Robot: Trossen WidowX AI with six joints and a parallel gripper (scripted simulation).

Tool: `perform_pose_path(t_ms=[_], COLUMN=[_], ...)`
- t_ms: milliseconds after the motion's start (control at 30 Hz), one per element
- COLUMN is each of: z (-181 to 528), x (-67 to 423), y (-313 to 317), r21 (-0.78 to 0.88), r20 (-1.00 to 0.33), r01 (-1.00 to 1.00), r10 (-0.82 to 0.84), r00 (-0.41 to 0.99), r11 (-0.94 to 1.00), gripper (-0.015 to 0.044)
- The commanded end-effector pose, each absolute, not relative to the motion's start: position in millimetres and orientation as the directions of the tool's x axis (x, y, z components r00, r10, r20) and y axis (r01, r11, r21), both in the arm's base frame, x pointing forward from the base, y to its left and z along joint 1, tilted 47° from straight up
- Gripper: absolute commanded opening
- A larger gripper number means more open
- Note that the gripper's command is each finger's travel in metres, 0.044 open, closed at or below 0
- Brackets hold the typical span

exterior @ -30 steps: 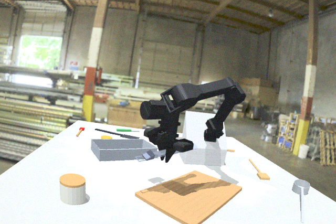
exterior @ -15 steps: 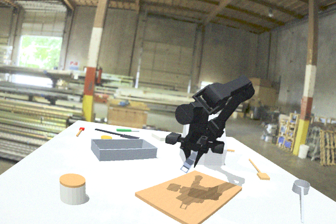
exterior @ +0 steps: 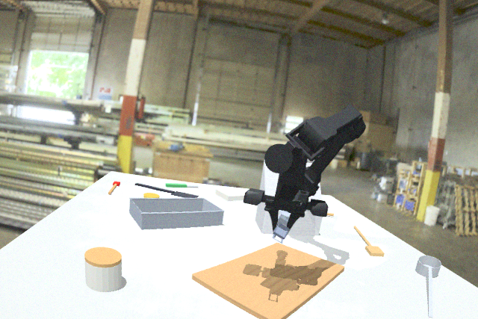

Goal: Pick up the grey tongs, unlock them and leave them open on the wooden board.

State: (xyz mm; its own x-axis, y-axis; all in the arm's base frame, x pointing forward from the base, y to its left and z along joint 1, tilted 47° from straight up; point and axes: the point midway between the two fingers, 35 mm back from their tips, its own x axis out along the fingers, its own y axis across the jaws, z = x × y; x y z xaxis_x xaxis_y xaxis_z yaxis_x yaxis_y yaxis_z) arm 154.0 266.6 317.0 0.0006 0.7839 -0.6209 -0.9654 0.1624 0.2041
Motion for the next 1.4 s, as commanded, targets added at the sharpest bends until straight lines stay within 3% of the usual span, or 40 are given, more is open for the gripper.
perform_pose_path(t_ms=[0,700,1367], z=[320.0,334.3,339.5], x=[157.6,174.8,163.2], y=[266.0,253.6,224.0], r21=[0.212,0.251,0.247], r20=[-0.575,-0.251,0.052], r01=[-0.960,-0.939,-0.950], r10=[0.818,0.953,0.977], r00=[0.027,0.171,0.208], r11=[0.181,0.234,0.190], gripper=[-0.0150,-0.0150,-0.0150])
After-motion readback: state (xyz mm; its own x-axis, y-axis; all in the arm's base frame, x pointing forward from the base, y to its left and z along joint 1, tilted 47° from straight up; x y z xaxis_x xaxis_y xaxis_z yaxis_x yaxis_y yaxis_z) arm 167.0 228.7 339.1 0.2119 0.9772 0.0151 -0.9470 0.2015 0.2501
